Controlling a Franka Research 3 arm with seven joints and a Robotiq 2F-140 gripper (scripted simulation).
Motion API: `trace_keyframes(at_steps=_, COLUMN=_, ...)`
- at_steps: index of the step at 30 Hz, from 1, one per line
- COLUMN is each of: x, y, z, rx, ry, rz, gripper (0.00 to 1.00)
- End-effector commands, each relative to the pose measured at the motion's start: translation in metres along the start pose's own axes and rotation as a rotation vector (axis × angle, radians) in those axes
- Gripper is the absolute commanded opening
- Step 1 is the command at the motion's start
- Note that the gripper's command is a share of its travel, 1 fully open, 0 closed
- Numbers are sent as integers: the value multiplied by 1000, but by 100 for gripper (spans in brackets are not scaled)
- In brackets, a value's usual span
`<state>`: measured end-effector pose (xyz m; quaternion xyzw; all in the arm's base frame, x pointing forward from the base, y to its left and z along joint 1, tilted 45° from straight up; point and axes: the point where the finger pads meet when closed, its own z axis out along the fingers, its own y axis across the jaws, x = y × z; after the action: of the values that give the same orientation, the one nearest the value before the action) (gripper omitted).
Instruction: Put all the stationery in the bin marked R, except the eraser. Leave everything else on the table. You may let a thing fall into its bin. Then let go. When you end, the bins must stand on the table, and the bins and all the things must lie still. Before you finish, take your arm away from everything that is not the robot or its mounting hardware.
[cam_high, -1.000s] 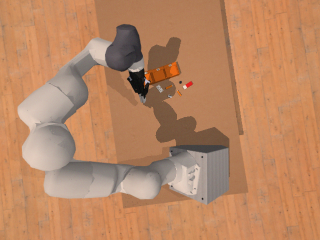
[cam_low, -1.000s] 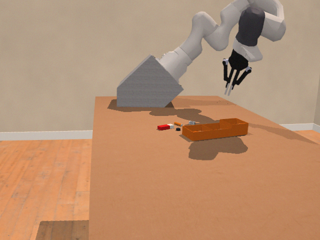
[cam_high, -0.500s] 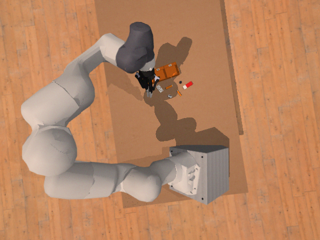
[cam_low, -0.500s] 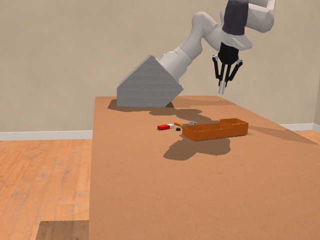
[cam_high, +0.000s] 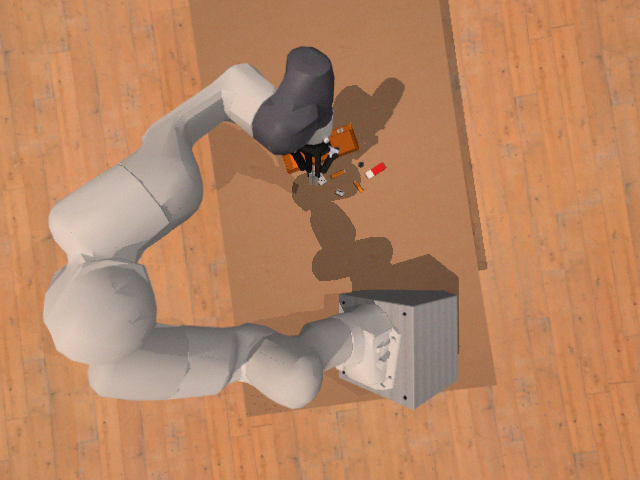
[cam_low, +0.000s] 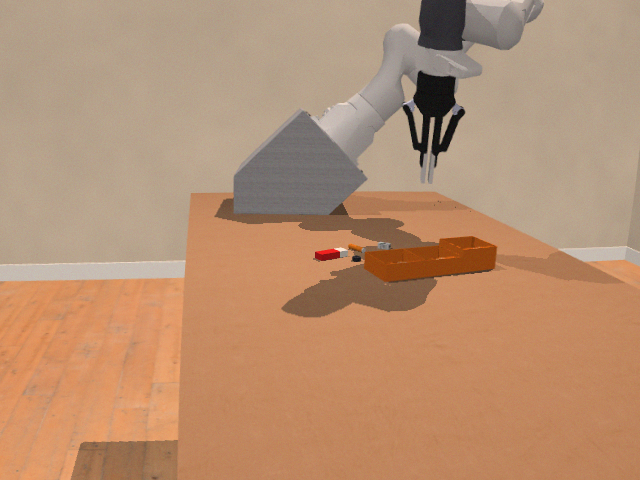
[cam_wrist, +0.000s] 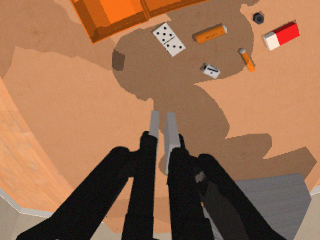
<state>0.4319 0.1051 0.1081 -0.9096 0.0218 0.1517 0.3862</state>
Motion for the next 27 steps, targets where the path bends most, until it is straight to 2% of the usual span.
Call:
trace_keyframes(at_steps=1, x=11, y=13, z=-7, rx=8, ry=63, rz=-140, gripper=5)
trace_keyframes(at_steps=3, x=16, y=28, z=-15, rx=7, ry=103, rz=-149, gripper=5)
trace_keyframes(at_steps=6, x=17, y=31, z=-17, rx=8, ry=120, rz=-178, gripper=5)
trace_keyframes(at_steps=9, x=22, y=50, z=-27, rx=3, ry=166, rz=-194, gripper=5)
trace_keyframes(at_steps=11, x=22, y=50, z=-27, rx=2, ry=176, rz=-214, gripper=5)
trace_keyframes(at_steps=12, x=23, y=57, z=-30, rx=-5, ry=204, rz=-213, gripper=5)
trace_keyframes(at_steps=14, x=23, y=57, z=-30, rx=-5, ry=204, rz=-213, gripper=5)
trace_keyframes(at_steps=20, x=27, y=89, z=-47, rx=-26, ry=280, rz=-271, gripper=5)
trace_keyframes(at_steps=27, x=27, y=89, z=-47, rx=-28, ry=285, rz=-281, gripper=5)
